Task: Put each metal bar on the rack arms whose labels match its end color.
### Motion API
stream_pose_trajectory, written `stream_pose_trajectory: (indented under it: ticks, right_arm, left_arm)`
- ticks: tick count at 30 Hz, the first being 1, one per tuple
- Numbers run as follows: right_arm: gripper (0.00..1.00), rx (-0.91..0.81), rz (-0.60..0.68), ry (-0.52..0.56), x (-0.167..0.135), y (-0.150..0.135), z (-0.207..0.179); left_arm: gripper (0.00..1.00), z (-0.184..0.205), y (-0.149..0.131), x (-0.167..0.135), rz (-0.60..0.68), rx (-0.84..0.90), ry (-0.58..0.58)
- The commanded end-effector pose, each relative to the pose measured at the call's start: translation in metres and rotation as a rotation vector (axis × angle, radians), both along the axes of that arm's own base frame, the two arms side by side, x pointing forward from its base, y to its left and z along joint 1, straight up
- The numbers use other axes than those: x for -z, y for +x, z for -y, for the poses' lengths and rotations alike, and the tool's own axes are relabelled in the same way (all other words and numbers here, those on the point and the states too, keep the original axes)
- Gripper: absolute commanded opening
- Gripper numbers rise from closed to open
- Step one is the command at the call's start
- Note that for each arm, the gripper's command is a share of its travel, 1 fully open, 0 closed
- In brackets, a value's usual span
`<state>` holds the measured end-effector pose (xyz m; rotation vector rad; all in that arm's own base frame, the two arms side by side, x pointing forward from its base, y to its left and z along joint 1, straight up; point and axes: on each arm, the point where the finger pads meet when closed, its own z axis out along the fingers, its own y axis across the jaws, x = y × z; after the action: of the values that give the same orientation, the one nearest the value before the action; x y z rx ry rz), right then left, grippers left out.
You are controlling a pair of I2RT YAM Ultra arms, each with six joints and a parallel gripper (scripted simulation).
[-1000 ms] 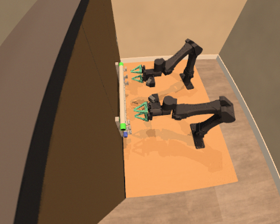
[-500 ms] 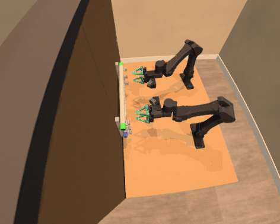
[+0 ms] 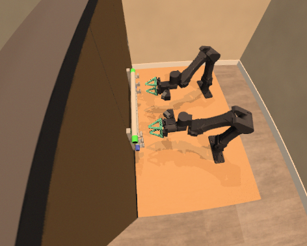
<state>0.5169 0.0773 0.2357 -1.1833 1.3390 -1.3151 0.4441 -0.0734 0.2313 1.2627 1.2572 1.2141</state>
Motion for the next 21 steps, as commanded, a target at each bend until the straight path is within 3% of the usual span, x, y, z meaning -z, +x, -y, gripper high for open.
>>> stream_pose_trajectory:
  ticks: [1, 21]
  right_arm:
    - [0.72, 0.001, 0.045, 0.02, -0.001, 0.0, 0.001]
    - [0.7, 0.001, 0.045, 0.02, 0.044, 0.0, 0.003]
  left_arm:
    - [0.73, 0.005, -0.001, -0.004, 0.06, 0.007, -0.025]
    - [0.71, 0.007, 0.0, 0.04, 0.06, 0.007, -0.025]
